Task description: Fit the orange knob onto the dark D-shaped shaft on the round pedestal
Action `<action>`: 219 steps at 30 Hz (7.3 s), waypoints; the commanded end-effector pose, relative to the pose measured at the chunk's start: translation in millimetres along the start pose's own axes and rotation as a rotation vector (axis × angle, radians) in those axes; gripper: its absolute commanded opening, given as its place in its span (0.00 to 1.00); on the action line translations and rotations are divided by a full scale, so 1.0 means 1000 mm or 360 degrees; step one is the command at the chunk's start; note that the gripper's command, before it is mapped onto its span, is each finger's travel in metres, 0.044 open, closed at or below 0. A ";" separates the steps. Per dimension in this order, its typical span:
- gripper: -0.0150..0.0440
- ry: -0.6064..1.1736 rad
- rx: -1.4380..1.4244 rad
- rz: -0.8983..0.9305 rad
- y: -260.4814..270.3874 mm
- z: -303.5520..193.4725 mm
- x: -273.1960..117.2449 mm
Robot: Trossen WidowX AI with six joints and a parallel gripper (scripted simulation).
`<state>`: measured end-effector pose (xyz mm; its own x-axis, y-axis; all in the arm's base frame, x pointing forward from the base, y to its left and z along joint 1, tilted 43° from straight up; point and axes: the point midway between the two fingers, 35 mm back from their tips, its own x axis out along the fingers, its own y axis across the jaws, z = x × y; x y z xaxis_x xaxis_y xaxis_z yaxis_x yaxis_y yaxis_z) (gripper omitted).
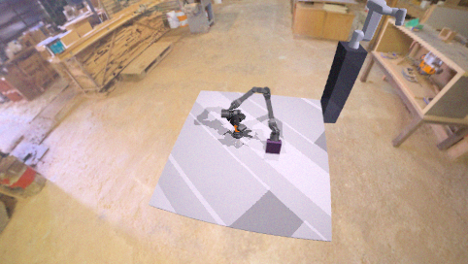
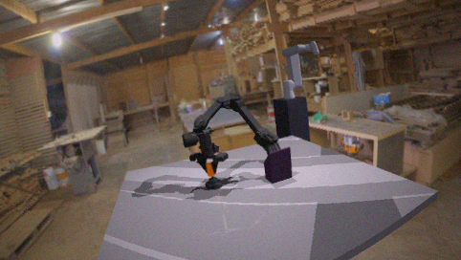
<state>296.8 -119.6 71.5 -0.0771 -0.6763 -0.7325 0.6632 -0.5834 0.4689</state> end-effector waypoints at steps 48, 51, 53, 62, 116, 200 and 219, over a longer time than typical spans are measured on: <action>0.25 0.0001 0.0531 0.0003 0.001 0.000 0.002; 0.25 0.0001 0.0531 0.0003 0.000 0.000 0.003; 0.25 0.0001 0.0531 0.0003 0.000 0.000 0.003; 0.25 0.0001 0.0531 0.0003 0.000 0.000 0.002; 0.25 0.0001 0.0816 0.0003 -0.001 0.001 0.006; 0.70 0.0000 0.0888 0.0006 0.000 0.001 0.020; 1.00 0.0031 0.0857 -0.0006 0.000 -0.001 -0.063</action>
<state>297.6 -108.5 80.9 -0.0899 -0.6734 -0.7338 0.1880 -0.7350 0.6514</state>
